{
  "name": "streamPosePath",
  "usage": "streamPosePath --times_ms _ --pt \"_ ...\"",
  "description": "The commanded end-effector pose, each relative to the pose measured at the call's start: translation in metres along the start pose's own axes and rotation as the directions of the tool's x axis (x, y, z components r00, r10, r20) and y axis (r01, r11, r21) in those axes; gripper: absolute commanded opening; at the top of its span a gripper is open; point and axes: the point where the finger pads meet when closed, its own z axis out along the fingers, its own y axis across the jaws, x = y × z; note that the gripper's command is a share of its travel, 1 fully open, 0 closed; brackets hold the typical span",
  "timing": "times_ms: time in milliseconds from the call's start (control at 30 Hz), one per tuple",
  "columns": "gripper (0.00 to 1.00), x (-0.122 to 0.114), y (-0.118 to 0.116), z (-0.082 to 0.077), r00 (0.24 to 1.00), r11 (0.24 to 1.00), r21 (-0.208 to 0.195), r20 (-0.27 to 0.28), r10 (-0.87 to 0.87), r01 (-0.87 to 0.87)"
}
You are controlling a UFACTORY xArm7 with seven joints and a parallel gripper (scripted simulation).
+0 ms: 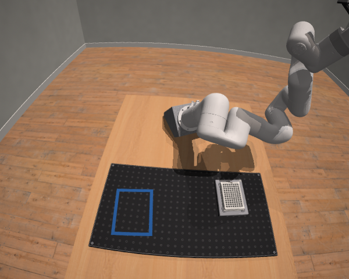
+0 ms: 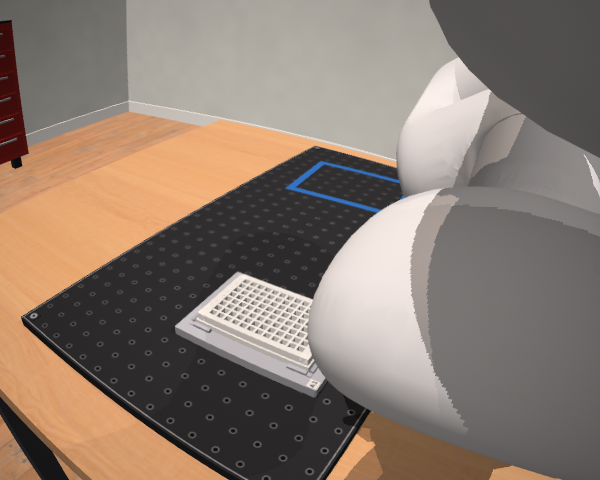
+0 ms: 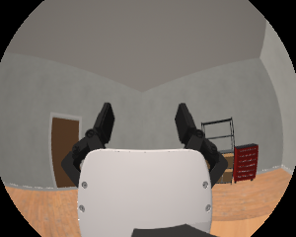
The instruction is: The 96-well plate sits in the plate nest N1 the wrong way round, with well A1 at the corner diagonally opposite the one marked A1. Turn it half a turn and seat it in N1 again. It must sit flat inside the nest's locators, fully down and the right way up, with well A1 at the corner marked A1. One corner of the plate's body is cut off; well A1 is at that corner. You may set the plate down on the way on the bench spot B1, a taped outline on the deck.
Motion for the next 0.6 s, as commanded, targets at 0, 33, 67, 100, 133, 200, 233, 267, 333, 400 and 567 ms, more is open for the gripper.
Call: streamPosePath --times_ms 0,33,67,100,133,200,233,267,333,400,567 --pt "1.0 0.015 0.014 0.005 1.0 1.0 -0.016 -0.016 0.003 -0.003" --pt "1.0 0.019 0.017 0.006 1.0 1.0 -0.016 -0.016 0.003 -0.003" --pt "1.0 0.022 0.02 0.007 1.0 1.0 -0.016 -0.016 0.003 -0.003" --pt "1.0 0.022 0.02 0.007 1.0 1.0 -0.016 -0.016 0.003 -0.003" --pt "1.0 0.025 0.024 0.008 0.999 0.999 -0.041 -0.038 0.003 -0.005" --pt "1.0 0.031 0.032 0.009 0.997 0.996 -0.09 -0.079 0.003 -0.01" --pt "1.0 0.035 0.035 0.01 0.997 0.996 -0.09 -0.079 0.003 -0.01" --pt "1.0 0.038 0.039 0.011 0.997 0.996 -0.09 -0.079 0.003 -0.01" --pt "1.0 0.044 0.047 0.012 0.997 0.996 -0.09 -0.079 0.002 -0.01" --pt "1.0 0.05 0.054 0.014 0.997 0.996 -0.09 -0.079 0.002 -0.01" --pt "1.0 0.058 0.066 0.014 0.991 0.985 -0.172 -0.131 -0.004 -0.019"
